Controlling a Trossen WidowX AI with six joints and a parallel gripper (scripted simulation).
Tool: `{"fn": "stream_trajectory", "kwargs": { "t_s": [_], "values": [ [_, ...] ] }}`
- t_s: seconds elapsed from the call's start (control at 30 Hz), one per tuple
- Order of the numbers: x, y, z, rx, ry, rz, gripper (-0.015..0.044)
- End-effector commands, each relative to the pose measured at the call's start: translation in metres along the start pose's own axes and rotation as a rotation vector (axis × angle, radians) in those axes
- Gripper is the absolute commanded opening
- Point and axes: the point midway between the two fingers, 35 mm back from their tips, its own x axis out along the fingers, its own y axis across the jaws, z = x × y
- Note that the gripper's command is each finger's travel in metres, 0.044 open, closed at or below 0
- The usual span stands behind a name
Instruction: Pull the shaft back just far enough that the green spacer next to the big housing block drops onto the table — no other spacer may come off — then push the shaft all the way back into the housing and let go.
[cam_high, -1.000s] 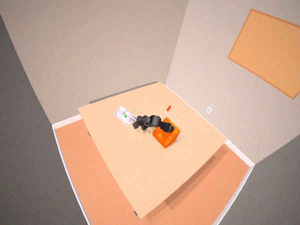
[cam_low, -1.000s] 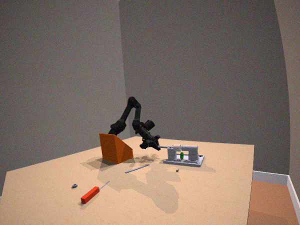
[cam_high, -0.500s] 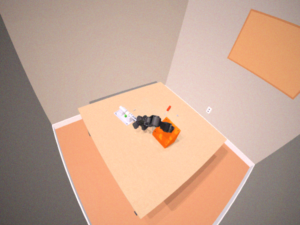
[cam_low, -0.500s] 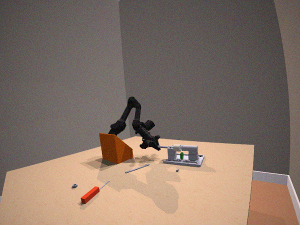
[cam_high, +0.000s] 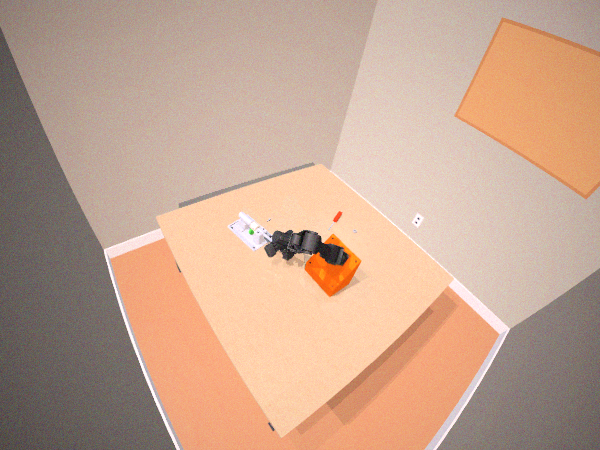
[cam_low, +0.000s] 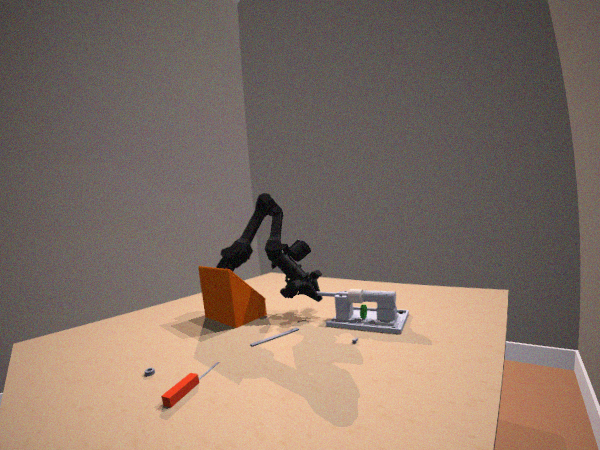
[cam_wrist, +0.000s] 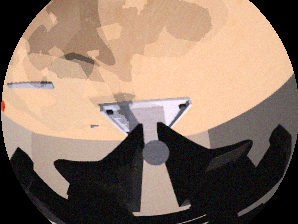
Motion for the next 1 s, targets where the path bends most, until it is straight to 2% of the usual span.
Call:
{"fn": "stream_trajectory", "kwargs": {
  "t_s": [0.0, 0.97],
  "values": [
    [0.0013, -0.0004, -0.002, -0.002, 0.003, 0.0, 0.0],
    [0.0089, -0.0007, -0.0098, -0.002, 0.003, 0.0, 0.0]
  ]
}}
